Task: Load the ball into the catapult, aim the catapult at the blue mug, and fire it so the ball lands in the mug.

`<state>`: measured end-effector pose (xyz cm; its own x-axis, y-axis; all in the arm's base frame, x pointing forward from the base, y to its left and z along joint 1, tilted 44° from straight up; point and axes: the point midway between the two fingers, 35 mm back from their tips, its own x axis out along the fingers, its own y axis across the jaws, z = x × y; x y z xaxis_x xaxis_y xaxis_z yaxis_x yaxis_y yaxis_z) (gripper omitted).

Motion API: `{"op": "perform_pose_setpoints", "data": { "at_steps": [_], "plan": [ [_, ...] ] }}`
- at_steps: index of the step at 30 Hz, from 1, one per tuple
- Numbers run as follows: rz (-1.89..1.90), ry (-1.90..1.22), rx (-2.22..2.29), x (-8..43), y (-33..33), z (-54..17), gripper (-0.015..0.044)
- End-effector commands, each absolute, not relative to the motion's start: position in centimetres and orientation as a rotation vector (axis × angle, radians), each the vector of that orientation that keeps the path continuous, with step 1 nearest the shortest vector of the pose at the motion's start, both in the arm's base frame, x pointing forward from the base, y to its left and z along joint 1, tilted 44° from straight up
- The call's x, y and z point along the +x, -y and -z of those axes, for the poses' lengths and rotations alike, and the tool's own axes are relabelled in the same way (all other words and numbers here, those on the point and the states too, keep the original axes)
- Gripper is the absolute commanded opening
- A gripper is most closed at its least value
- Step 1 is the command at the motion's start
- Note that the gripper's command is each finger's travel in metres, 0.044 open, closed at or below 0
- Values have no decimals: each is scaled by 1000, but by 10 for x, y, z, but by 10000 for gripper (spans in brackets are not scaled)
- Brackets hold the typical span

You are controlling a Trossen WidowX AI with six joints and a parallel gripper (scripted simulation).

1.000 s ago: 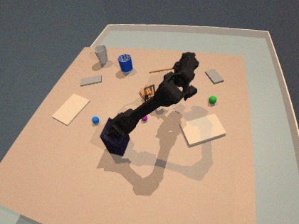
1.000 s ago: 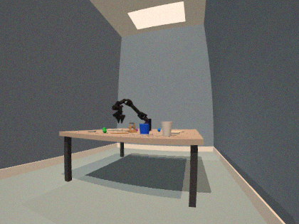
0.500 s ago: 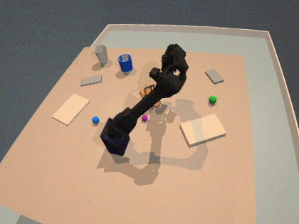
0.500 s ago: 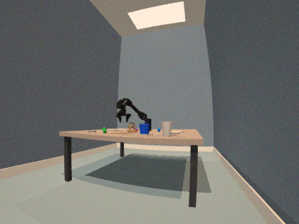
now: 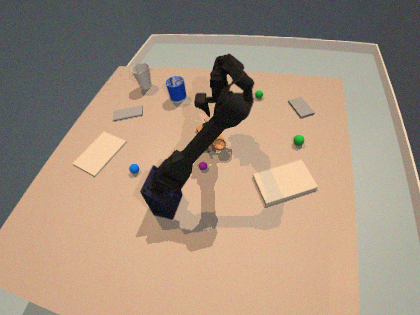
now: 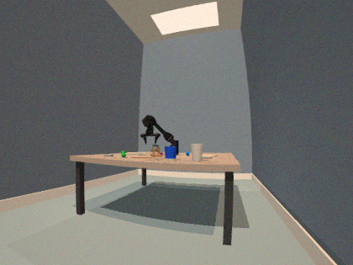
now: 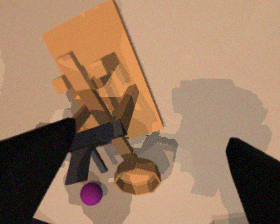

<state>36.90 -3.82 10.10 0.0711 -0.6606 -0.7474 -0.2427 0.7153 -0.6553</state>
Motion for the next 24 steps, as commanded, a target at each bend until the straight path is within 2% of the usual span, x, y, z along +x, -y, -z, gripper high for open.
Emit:
{"op": "perform_pose_setpoints", "data": {
  "at_steps": [1,13,24],
  "plan": [
    [267,-1537,-891,373,19,-91,440],
    [20,-1613,-1182,373,-24,-63,440],
    [21,-1613,-1183,376,9,-30,440]
  ]
}}
